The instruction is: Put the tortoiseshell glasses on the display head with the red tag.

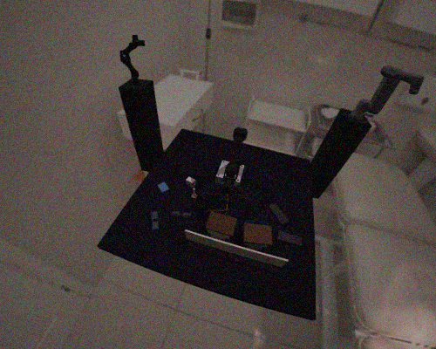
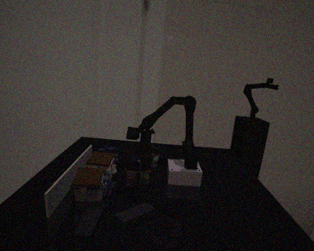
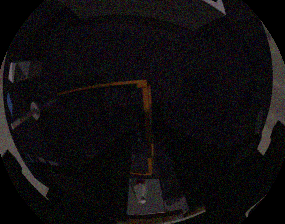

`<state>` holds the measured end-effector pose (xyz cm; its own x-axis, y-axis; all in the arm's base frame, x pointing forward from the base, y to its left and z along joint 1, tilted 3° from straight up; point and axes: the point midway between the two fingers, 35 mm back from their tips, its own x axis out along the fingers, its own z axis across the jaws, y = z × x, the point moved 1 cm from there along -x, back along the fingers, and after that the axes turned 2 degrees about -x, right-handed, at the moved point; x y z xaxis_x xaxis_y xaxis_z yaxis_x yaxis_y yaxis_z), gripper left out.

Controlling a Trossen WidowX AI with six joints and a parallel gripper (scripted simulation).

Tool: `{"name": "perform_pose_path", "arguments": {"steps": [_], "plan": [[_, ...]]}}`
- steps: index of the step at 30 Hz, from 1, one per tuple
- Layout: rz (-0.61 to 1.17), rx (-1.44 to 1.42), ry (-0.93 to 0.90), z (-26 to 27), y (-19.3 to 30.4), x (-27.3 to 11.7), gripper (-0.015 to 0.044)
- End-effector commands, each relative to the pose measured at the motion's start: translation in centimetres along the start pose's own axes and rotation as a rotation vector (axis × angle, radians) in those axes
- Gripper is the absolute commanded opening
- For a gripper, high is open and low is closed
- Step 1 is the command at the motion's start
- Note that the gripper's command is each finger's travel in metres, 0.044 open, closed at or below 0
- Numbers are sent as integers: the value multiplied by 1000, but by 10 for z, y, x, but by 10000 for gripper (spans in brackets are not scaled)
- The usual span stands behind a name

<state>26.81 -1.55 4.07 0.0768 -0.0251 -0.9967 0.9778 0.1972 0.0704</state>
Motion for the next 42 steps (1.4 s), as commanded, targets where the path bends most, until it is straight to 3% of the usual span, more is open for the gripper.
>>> {"name": "perform_pose_path", "arguments": {"steps": [1,28,42], "plan": [[-10,-3,0,0,-3,8,140],[-11,-3,0,-1,-6,47,140],[-5,0,1,-1,-3,44,47]]}}
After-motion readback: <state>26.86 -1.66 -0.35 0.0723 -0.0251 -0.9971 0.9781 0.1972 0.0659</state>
